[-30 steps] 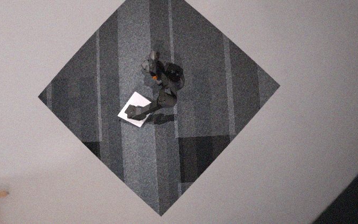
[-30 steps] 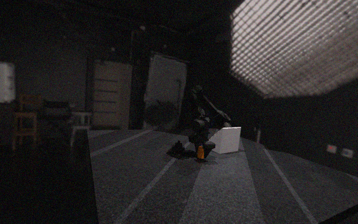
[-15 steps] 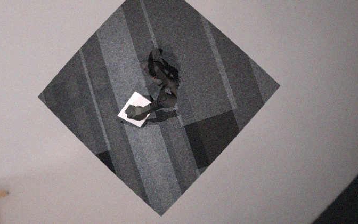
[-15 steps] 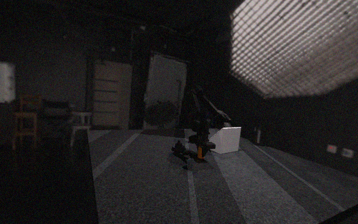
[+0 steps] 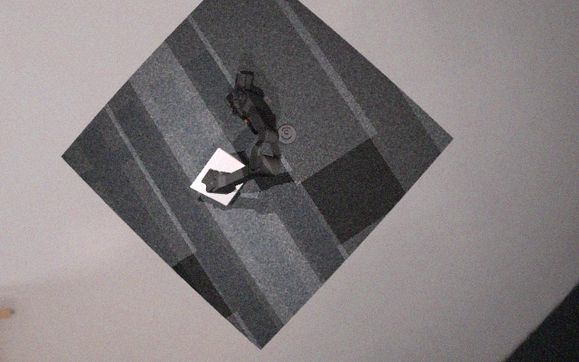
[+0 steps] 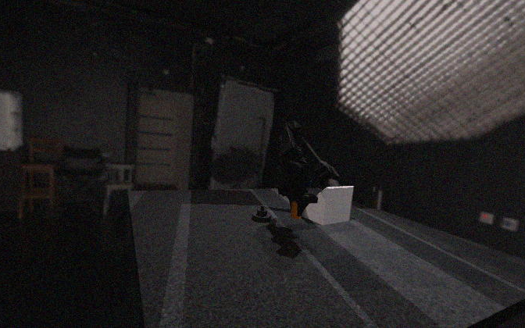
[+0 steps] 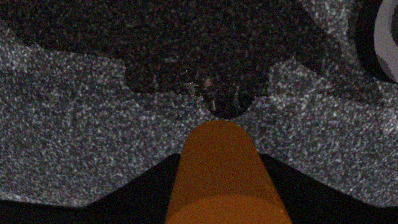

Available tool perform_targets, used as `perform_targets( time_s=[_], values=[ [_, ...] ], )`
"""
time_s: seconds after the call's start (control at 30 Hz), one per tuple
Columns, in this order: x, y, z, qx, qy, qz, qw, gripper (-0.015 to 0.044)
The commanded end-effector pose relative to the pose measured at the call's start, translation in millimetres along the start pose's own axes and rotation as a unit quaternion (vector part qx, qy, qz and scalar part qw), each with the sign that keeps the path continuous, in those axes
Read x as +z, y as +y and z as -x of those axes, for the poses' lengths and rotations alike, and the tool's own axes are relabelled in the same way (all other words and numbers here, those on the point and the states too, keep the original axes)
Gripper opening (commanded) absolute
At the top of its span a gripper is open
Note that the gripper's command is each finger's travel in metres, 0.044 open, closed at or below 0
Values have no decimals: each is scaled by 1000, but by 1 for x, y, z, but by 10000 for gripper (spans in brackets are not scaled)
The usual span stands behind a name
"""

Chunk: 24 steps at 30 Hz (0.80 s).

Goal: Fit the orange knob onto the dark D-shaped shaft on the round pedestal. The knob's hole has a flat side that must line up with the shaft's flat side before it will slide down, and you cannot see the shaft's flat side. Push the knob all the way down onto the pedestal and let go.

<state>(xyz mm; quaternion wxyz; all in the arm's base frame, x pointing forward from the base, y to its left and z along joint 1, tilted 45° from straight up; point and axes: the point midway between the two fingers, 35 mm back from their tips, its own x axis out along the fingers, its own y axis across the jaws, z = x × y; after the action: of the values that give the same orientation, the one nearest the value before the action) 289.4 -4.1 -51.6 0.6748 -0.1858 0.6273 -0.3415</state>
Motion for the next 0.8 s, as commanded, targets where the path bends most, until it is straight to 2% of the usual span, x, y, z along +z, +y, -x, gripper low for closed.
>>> perform_targets(
  time_s=[0.0, 0.27, 0.77],
  values=[
    [1, 1, 27, 4, -1, -4, 1000, 0],
    [-6, -6, 81, 0, -1, -5, 1000, 0],
    [13, -26, 74, 7, 0, -3, 1000, 0]
  ],
)
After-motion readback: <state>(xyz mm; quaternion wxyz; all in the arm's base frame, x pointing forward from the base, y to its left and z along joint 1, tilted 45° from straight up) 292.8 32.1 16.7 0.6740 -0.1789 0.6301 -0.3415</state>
